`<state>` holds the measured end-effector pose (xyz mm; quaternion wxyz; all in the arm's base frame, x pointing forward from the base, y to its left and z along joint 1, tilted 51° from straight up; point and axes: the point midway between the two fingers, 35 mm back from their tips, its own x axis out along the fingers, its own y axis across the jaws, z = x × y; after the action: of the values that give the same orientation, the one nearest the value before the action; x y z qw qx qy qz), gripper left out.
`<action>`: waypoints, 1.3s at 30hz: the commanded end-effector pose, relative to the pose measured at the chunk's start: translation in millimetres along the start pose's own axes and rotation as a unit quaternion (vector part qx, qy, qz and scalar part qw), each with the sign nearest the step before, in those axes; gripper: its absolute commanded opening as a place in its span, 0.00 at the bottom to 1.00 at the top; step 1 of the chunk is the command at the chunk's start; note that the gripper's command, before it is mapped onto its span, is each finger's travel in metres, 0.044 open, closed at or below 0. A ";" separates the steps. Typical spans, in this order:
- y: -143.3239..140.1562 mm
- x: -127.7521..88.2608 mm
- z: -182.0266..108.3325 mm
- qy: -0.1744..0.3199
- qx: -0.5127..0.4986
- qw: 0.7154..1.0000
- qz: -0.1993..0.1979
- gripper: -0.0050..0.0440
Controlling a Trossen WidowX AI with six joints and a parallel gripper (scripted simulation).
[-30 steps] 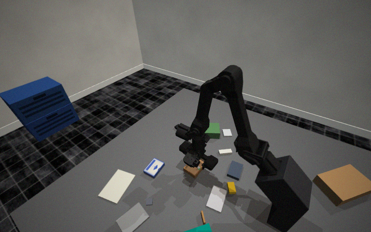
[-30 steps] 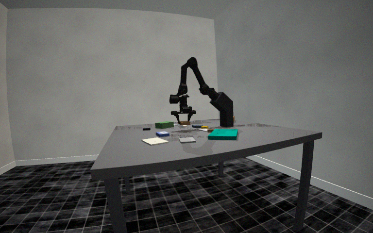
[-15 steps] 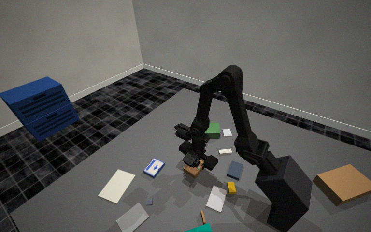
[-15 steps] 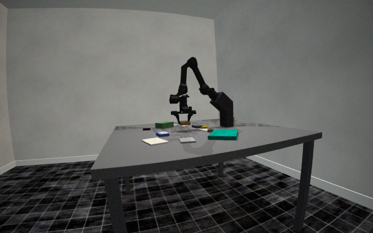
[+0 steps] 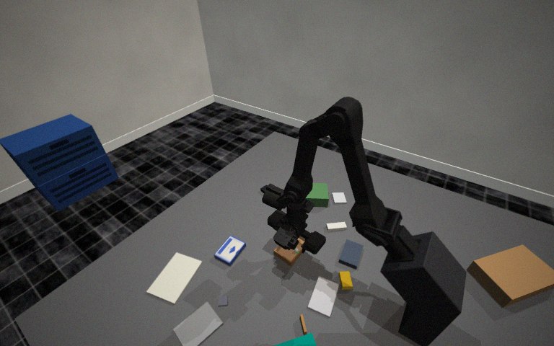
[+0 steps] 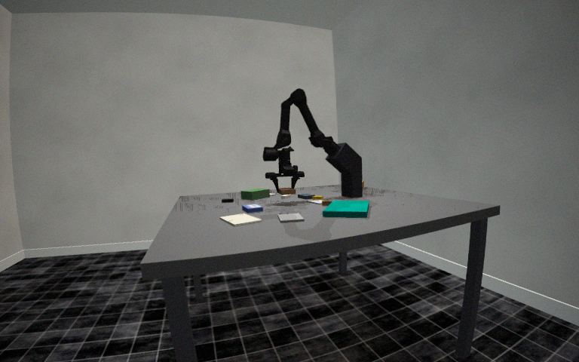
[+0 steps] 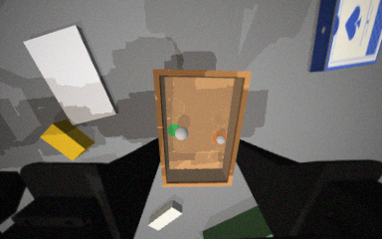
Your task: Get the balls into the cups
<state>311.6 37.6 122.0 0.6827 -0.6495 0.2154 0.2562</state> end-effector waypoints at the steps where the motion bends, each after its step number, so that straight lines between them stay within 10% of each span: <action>1: 0.4 0.3 -0.6 0.002 0.000 1.000 0.001 0.10; 39: 0.7 0.2 -0.5 0.005 0.001 1.000 -0.004 0.10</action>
<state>311.2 37.7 120.9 0.6820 -0.6517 0.2150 0.2530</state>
